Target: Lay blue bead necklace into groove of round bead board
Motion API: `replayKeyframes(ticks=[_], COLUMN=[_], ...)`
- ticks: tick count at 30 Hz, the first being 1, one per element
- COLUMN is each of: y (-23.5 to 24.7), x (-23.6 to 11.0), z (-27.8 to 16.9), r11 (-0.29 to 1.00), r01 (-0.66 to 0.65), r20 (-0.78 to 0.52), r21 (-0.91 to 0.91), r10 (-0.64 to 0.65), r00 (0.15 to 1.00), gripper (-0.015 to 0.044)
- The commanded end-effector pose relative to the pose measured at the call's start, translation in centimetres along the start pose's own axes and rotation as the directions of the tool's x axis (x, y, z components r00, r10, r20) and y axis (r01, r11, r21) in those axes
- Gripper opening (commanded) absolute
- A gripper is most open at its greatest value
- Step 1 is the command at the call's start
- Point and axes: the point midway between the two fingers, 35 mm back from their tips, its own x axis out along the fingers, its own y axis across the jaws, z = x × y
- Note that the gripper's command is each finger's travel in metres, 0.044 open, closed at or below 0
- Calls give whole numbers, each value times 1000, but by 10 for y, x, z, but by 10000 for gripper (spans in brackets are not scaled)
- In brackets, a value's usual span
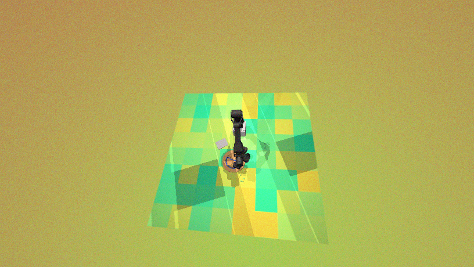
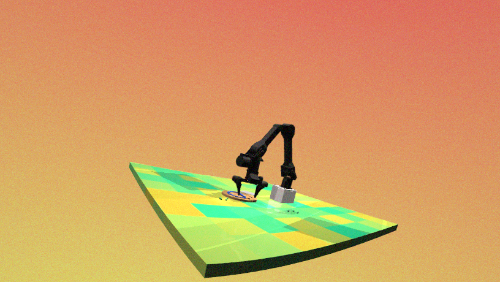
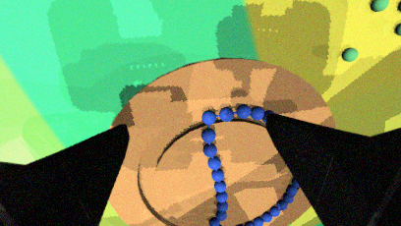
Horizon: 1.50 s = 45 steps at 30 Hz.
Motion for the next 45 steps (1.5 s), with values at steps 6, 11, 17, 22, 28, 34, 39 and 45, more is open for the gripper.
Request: replayKeyframes(ticks=[6, 11, 17, 22, 28, 34, 39, 45], y=[0, -2, -7, -7, -7, -8, -7, -7], x=[-1, -10, -33, -24, -25, -16, -8, 2], z=[0, -3, -10, -10, -9, -9, -9, -10], r11=[1000, 1000, 1000, 1000, 1000, 1000, 1000, 1000], r01=[0, 0, 1, 1, 4, 3, 2, 1], r20=[1, 1, 0, 0, 1, 1, 1, 1], r21=[3, 9, 24, 24, 27, 26, 26, 25], r10=[0, 0, -1, -1, -4, -3, -2, -1], r00=[1000, 1000, 1000, 1000, 1000, 1000, 1000, 1000], gripper=[440, 361, 204, 120, 120, 120, 120, 120])
